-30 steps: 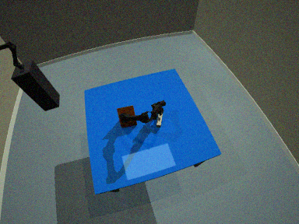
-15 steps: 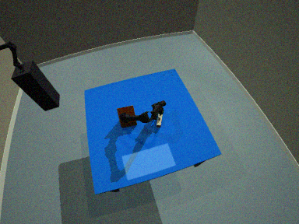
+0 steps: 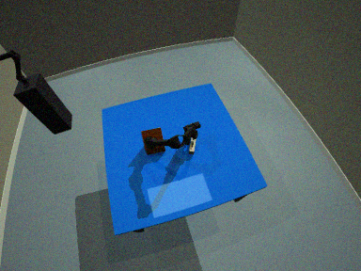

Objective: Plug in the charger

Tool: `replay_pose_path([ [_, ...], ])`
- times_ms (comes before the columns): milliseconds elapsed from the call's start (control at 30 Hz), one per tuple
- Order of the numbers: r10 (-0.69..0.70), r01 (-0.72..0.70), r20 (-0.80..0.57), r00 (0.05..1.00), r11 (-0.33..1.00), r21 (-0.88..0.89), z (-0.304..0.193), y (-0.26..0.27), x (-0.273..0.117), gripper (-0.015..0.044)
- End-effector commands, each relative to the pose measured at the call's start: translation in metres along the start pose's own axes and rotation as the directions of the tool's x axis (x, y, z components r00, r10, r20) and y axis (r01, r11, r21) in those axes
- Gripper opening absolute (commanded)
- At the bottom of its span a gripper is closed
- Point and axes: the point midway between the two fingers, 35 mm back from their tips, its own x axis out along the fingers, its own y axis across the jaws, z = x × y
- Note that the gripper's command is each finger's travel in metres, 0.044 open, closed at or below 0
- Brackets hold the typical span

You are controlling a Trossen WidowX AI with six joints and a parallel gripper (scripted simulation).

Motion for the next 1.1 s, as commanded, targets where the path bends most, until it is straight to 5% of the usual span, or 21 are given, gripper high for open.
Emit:
replay_pose_path([
  [0, -0.004, 0.004, 0.004, 1.0, 1.0, -0.004, 0.0024, -0.0006, -0.0005, 0.0],
  [1067, -0.004, 0.004, 0.004, 1.0, 1.0, -0.004, 0.0086, -0.0004, -0.001, 0.0],
])
